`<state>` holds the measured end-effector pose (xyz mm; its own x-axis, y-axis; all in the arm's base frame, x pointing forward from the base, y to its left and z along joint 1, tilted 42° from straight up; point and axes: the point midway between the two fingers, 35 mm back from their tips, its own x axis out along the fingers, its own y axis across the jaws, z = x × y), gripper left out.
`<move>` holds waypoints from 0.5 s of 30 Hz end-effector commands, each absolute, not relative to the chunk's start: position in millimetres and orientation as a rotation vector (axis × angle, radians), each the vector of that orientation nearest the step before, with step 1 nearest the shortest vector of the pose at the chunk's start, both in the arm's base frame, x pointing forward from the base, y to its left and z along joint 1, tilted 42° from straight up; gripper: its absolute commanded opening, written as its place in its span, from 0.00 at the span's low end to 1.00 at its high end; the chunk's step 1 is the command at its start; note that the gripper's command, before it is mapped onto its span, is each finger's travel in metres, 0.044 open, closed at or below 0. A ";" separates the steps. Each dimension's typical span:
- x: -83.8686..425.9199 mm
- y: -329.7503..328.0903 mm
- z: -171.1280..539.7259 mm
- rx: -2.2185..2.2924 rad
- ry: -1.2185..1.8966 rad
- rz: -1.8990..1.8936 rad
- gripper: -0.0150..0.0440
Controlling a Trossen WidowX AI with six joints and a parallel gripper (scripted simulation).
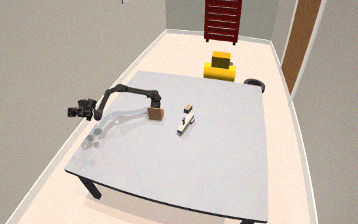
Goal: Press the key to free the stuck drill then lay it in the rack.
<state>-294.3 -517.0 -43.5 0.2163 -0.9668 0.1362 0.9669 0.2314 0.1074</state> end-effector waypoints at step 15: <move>-32.7 -593.1 -81.6 0.511 0.088 -1.024 0.25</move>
<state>-79.7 -595.9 -74.4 0.4738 -0.8519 -0.2231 0.8559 0.3859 0.3442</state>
